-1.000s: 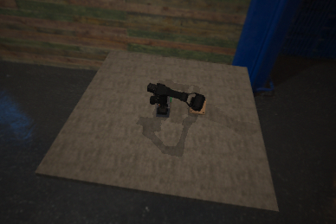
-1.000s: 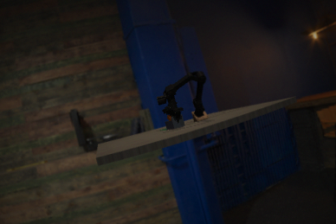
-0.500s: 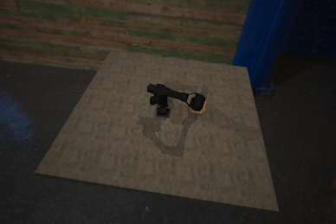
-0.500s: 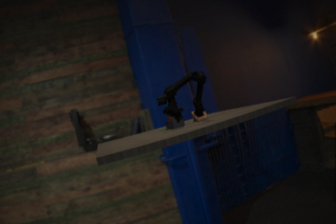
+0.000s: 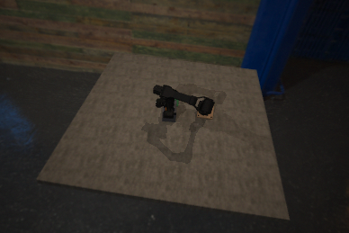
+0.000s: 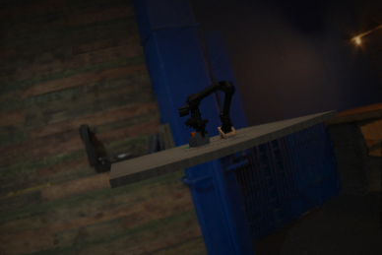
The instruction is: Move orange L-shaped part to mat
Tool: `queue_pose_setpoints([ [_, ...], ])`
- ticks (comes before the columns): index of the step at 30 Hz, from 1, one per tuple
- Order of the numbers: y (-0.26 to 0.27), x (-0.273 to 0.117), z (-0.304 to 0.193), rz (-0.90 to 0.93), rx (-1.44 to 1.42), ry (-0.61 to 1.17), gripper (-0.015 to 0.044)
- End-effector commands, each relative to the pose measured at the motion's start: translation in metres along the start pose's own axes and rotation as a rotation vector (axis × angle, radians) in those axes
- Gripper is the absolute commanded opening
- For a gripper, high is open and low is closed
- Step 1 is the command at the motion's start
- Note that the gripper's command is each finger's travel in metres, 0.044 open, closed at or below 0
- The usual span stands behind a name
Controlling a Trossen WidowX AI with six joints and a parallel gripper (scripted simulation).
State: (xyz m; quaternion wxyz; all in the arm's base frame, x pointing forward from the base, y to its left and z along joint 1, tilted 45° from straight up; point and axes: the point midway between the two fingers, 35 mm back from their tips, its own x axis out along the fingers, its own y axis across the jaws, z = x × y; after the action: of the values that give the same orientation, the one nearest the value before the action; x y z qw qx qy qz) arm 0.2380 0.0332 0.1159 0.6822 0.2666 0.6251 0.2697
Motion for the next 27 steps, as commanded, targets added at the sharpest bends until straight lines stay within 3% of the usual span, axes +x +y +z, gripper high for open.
queue_pose_setpoints([
  [1, -0.006, -0.034, 0.004, -0.021, -0.002, -0.03, 0.018],
  [6, -0.01, -0.086, -0.001, -0.034, 0.003, -0.057, 0.018],
  [27, -0.01, -0.083, -0.001, -0.03, 0.009, -0.06, 0.018],
])
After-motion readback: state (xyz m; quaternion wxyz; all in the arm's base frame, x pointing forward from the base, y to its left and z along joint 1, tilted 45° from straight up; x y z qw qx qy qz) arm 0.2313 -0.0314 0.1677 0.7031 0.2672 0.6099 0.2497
